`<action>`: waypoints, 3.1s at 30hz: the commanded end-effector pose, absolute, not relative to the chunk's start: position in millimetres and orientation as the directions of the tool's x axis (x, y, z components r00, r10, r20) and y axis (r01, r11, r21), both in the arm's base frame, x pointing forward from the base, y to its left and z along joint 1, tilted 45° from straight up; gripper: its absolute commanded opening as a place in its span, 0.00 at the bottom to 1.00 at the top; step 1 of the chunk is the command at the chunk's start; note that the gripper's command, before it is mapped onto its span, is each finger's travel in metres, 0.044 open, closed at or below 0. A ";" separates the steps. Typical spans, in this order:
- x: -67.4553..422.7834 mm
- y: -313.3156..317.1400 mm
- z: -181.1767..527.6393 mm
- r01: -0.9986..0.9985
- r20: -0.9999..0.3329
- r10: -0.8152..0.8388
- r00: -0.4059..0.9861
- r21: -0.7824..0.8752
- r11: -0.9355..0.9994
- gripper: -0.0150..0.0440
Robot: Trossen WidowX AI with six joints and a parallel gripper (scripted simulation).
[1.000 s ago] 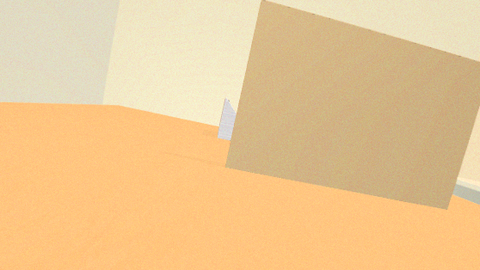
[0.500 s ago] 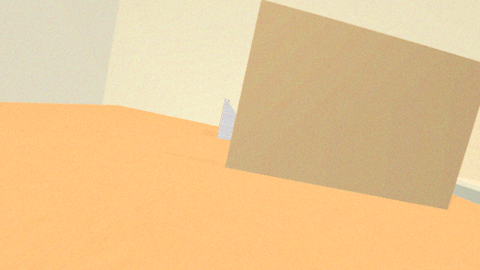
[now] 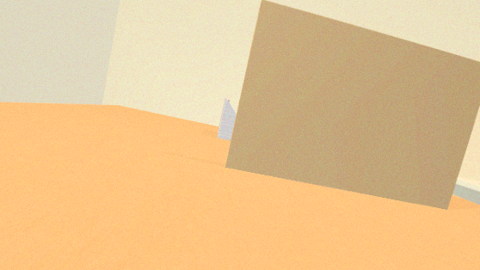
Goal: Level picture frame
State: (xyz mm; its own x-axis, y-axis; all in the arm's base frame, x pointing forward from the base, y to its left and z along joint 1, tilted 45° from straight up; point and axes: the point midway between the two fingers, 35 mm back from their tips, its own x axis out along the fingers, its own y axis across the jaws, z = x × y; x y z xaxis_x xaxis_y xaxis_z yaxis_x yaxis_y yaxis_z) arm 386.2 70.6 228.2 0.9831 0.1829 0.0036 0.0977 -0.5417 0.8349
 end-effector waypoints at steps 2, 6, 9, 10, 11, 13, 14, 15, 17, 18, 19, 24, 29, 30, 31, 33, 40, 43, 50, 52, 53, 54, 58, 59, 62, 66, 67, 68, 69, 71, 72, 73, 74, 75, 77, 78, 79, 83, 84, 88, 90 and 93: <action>386.1 70.8 227.8 0.100 0.005 0.182 0.983 0.821 -0.563 0.25; 386.1 70.9 227.5 0.104 0.005 0.183 0.983 0.808 -0.579 0.25; 386.1 71.0 227.4 0.106 0.005 0.183 0.983 0.799 -0.592 0.25; 386.2 71.0 227.3 0.107 0.005 0.183 0.983 0.796 -0.596 0.25; 386.2 71.1 227.2 0.108 0.005 0.183 0.983 0.790 -0.604 0.25; 386.2 71.1 227.1 0.109 0.005 0.183 0.983 0.786 -0.608 0.25; 386.2 71.1 227.1 0.110 0.005 0.183 0.983 0.783 -0.612 0.25; 386.2 71.2 226.9 0.111 0.005 0.183 0.983 0.776 -0.620 0.25; 386.2 71.2 226.9 0.112 0.005 0.183 0.983 0.773 -0.624 0.25; 386.2 71.2 226.8 0.112 0.005 0.183 0.983 0.770 -0.628 0.25; 386.2 71.3 226.7 0.114 0.006 0.183 0.983 0.763 -0.636 0.25; 386.2 71.4 226.5 0.117 0.006 0.183 0.983 0.749 -0.652 0.25; 386.2 71.5 226.2 0.120 0.006 0.183 0.983 0.732 -0.671 0.25; 386.2 71.5 226.1 0.121 0.006 0.183 0.983 0.728 -0.675 0.25; 386.2 71.6 226.0 0.122 0.006 0.183 0.983 0.721 -0.682 0.25; 386.2 71.6 226.0 0.123 0.006 0.183 0.983 0.717 -0.686 0.25; 386.2 71.9 225.6 0.128 0.006 0.183 0.983 0.691 -0.711 0.25; 386.3 71.6 225.8 0.128 0.005 0.185 0.983 0.702 -0.701 0.39; 386.3 71.6 225.8 0.128 0.005 0.185 0.983 0.702 -0.701 0.69; 386.3 71.6 225.8 0.128 0.005 0.185 0.983 0.702 -0.701 0.69; 386.3 71.6 225.8 0.128 0.005 0.185 0.983 0.702 -0.701 0.69; 384.9 71.4 226.2 0.127 0.005 0.184 0.983 0.705 -0.698 0.69; 355.7 67.0 232.2 0.115 0.004 0.182 0.983 0.761 -0.639 0.69; 347.0 65.6 232.9 0.111 0.004 0.181 0.984 0.777 -0.620 0.69; 321.8 61.3 232.2 0.099 0.003 0.178 0.984 0.821 -0.562 0.69; 292.1 56.0 225.4 0.084 0.002 0.175 0.985 0.872 -0.483 0.69; 288.5 55.3 224.1 0.082 0.002 0.175 0.985 0.878 -0.472 0.69; 287.3 55.1 223.6 0.081 0.002 0.175 0.985 0.879 -0.469 0.69; 287.3 55.1 223.6 0.081 0.002 0.175 0.985 0.879 -0.469 0.69; 290.9 52.0 232.7 0.075 0.014 0.175 0.985 0.867 -0.493 0.69; 286.7 47.5 235.7 0.076 0.012 0.175 0.985 0.868 -0.491 0.69; 281.1 42.3 239.0 0.077 0.011 0.175 0.985 0.869 -0.488 0.69; 275.1 37.5 242.0 0.078 0.009 0.175 0.985 0.871 -0.486 0.69; 268.8 33.1 244.7 0.079 0.008 0.175 0.985 0.872 -0.483 0.69; 255.0 25.5 249.0 0.081 0.004 0.175 0.985 0.874 -0.479 0.69; 247.7 22.4 250.6 0.082 0.003 0.175 0.985 0.875 -0.477 0.69; 240.2 19.8 251.8 0.083 0.001 0.175 0.985 0.876 -0.475 0.69; 209.9 14.3 253.0 0.088 -0.005 0.175 0.985 0.879 -0.468 0.69; 206.0 14.1 252.7 0.088 -0.006 0.175 0.985 0.880 -0.467 0.69; 208.3 13.8 253.5 0.083 -0.002 0.172 0.985 0.879 -0.469 0.69; 204.6 14.1 252.5 0.088 -0.006 0.175 0.985 0.880 -0.467 0.69; 204.6 14.1 252.5 0.088 -0.006 0.175 0.985 0.880 -0.467 0.69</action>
